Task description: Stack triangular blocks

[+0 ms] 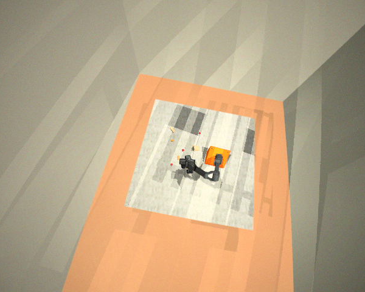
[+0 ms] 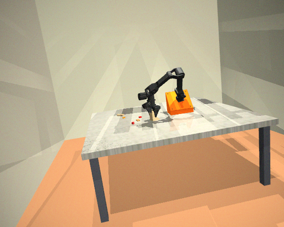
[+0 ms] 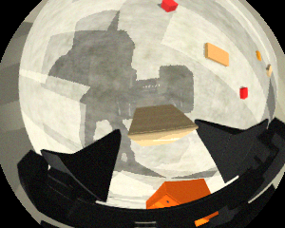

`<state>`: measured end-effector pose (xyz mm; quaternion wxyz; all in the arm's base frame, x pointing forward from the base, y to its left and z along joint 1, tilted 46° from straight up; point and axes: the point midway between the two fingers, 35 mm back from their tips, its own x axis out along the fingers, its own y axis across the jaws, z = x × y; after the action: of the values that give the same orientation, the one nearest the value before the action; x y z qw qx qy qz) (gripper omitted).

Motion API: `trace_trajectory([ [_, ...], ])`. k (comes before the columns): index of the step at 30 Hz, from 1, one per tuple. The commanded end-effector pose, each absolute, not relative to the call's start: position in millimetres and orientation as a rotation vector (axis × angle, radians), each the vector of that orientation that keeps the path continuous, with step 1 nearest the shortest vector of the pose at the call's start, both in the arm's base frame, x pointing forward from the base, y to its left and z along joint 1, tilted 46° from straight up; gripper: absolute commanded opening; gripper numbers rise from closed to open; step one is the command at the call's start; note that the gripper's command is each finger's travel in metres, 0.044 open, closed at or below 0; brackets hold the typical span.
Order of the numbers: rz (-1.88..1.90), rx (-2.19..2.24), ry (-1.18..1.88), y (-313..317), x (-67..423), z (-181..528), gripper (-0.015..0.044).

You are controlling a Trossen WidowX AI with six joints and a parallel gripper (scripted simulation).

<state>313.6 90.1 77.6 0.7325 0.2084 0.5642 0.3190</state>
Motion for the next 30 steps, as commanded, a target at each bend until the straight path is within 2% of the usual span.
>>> trace_trajectory([
  [1,0.697,0.466,1.255,94.3,312.5,70.2,0.0440],
  [14,0.699,0.475,1.253,108.5,312.5,58.1,0.0440],
  [21,0.699,0.475,1.253,108.5,312.5,58.1,0.0256],
  [29,0.699,0.475,1.253,108.5,312.5,58.1,0.0203],
  [30,0.699,0.475,1.253,108.5,312.5,58.1,0.0177],
])
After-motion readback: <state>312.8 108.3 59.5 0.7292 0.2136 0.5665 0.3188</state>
